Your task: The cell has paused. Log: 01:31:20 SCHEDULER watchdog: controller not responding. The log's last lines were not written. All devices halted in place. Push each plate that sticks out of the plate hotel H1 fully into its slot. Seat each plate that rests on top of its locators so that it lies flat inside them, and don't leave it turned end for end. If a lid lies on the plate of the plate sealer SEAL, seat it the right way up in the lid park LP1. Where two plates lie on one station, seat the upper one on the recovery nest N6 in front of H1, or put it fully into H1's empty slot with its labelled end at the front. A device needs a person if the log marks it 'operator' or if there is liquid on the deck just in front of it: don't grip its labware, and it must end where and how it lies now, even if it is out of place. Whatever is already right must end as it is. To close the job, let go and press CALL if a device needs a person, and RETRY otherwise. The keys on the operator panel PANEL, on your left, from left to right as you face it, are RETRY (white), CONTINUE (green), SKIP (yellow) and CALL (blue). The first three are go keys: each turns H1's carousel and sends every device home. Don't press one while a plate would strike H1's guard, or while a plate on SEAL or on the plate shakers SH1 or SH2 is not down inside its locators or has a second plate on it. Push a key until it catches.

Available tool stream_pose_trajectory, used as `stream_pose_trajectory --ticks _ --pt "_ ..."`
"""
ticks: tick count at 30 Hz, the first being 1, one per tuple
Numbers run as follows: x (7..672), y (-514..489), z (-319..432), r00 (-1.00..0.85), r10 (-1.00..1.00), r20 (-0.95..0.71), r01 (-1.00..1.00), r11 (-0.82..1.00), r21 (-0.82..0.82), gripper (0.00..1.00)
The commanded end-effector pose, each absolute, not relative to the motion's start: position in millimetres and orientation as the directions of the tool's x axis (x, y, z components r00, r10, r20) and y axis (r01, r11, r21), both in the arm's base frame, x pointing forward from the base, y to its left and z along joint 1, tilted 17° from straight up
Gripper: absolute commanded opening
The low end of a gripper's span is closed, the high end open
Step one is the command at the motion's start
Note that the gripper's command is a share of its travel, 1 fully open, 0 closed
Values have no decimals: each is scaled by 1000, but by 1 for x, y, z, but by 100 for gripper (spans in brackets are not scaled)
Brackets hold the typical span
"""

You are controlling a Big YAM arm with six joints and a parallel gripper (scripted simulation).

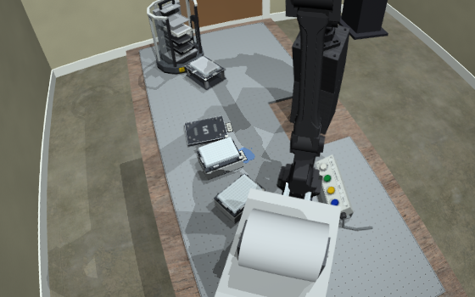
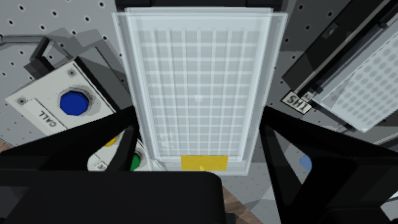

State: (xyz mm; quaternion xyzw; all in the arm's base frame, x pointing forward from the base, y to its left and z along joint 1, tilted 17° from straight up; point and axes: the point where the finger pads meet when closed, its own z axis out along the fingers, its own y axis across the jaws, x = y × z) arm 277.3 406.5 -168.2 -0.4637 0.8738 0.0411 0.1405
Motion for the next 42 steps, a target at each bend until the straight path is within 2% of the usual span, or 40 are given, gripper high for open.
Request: stream_pose_trajectory --ticks 1,42 --pt "275 404 -162 -532 -799 -279 -822 567 -56 84" --pt "267 406 -144 -529 -798 -288 -823 566 -55 84"
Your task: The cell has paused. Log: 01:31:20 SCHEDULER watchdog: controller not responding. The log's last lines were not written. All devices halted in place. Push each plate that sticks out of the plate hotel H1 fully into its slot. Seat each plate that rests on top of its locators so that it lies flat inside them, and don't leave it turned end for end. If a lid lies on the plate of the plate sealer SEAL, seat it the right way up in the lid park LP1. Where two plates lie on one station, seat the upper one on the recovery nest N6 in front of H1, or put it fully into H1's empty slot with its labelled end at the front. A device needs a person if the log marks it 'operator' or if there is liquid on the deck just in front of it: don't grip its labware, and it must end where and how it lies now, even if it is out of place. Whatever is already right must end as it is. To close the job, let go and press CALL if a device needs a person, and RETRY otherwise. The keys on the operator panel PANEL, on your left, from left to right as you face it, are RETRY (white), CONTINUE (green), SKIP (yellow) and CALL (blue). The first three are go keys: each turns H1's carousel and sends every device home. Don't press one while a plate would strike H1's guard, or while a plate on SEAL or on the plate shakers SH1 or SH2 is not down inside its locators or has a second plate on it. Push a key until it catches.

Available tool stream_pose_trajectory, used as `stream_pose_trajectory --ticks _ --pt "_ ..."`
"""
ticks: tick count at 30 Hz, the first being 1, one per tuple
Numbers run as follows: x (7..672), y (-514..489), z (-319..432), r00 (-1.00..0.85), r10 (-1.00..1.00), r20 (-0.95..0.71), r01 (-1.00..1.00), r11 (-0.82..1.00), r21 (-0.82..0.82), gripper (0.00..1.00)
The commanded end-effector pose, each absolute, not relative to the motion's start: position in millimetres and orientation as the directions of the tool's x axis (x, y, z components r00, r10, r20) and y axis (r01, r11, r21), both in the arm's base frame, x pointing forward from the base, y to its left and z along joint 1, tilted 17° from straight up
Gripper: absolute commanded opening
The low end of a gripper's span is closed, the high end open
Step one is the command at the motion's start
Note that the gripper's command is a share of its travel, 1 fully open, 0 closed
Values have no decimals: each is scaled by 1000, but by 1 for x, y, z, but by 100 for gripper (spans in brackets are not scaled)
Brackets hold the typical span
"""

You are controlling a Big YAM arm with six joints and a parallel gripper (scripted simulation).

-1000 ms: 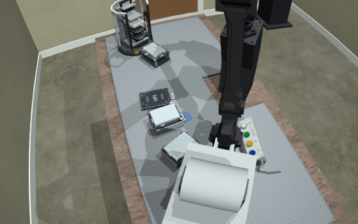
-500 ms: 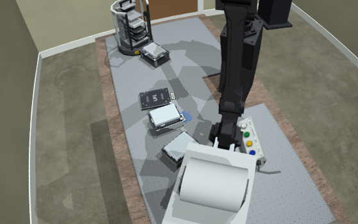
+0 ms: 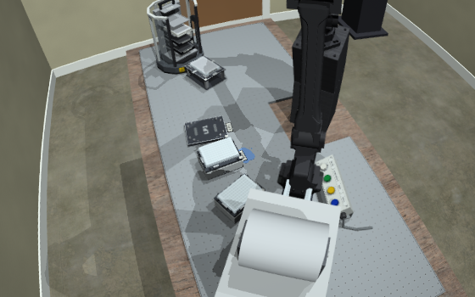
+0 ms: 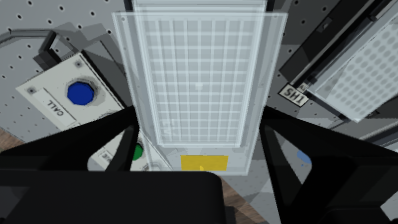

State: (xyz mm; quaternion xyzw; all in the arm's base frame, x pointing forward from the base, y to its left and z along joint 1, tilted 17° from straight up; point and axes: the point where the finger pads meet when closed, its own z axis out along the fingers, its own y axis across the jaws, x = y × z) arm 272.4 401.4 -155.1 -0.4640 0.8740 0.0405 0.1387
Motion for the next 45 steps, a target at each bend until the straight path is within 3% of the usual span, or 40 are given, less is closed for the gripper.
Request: stream_pose_trajectory --ticks 1,21,45 --pt "267 405 -143 -530 -797 -288 -822 566 -55 84" --pt "264 402 -149 -532 -802 -270 -823 565 -56 84" --pt "258 396 -91 -529 -798 -289 -823 566 -56 84"
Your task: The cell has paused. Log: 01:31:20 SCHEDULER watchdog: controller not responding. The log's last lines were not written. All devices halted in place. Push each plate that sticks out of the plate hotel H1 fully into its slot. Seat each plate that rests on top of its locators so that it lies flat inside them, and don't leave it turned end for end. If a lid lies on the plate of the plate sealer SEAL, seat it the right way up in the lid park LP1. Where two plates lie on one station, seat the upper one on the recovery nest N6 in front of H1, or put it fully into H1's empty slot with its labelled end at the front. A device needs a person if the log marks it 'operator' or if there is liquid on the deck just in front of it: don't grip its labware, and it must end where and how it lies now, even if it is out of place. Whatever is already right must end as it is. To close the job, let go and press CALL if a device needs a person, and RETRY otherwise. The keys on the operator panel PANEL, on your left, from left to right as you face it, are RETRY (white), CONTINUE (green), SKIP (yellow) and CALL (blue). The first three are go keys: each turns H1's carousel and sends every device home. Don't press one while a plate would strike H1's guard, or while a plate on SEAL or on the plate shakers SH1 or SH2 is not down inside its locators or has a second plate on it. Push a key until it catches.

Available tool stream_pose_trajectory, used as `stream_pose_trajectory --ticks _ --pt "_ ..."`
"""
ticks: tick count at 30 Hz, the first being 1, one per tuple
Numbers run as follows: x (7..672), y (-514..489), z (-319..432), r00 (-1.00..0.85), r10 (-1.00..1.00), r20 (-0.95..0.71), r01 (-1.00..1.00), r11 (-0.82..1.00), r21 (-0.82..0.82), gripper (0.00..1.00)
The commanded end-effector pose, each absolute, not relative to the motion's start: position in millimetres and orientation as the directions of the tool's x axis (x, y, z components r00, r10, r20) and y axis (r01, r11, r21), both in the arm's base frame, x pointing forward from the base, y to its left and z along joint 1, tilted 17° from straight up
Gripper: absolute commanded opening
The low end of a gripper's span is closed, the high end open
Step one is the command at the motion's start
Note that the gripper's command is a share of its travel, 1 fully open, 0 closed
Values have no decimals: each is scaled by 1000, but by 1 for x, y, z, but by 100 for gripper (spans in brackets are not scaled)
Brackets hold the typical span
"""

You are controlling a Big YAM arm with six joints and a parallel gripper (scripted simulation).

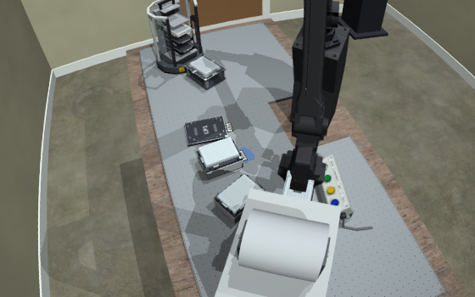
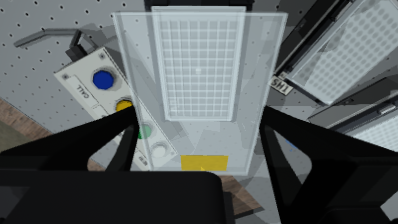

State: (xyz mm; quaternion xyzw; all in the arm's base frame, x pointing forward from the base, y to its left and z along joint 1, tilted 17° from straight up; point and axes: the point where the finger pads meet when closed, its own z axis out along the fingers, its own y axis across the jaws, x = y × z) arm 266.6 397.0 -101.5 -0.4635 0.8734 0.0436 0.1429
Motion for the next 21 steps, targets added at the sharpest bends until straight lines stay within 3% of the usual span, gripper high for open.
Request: stream_pose_trajectory --ticks 1,21 --pt "257 395 -88 -529 -798 -289 -823 566 -56 84" --pt "248 386 -46 -529 -798 -289 -823 566 -56 84"
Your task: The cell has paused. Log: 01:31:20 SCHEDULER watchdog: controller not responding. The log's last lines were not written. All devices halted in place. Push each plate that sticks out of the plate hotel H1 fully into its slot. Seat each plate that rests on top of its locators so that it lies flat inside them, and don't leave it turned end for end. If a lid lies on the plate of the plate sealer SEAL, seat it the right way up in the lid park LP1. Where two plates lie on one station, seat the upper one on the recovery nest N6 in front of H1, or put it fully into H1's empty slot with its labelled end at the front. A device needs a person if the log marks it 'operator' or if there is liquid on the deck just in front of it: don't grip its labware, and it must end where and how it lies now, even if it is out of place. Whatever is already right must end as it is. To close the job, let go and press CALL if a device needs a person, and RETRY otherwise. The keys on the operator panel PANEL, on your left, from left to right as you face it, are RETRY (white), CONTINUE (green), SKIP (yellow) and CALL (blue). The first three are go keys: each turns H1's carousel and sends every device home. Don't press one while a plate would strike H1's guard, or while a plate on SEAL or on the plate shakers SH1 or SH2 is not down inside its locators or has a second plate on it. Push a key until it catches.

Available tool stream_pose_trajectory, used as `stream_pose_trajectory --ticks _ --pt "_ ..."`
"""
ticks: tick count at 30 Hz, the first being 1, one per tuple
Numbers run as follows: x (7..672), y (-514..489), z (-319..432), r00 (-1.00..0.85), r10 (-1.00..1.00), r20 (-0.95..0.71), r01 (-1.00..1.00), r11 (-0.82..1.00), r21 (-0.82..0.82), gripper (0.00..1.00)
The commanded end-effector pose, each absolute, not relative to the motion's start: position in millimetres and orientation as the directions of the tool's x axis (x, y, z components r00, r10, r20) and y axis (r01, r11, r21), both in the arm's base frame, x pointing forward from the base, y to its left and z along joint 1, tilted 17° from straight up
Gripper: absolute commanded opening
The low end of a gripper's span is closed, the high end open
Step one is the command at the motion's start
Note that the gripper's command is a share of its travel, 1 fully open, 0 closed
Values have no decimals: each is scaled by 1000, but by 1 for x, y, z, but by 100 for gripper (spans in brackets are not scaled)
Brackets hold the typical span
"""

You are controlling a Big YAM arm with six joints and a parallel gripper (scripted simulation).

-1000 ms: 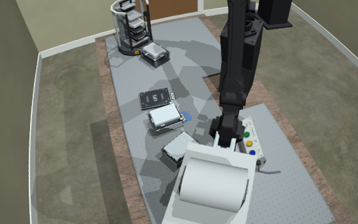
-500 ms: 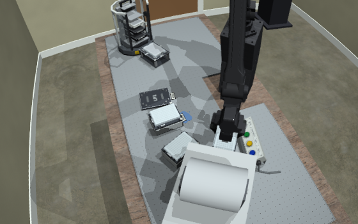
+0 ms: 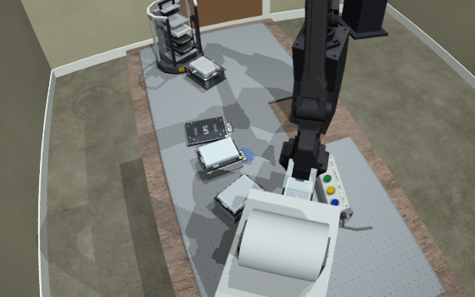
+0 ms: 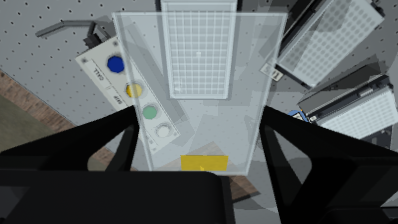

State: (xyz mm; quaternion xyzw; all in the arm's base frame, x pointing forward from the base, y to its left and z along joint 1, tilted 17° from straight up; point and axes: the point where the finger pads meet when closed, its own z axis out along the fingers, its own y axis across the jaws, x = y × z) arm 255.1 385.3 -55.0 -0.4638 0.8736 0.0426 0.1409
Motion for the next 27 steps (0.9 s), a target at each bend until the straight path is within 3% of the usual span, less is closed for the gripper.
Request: stream_pose_trajectory --ticks 1,27 --pt "248 385 -46 -530 -797 -289 -822 566 -56 84" --pt "247 381 -61 -535 -804 -260 -822 566 -57 84"
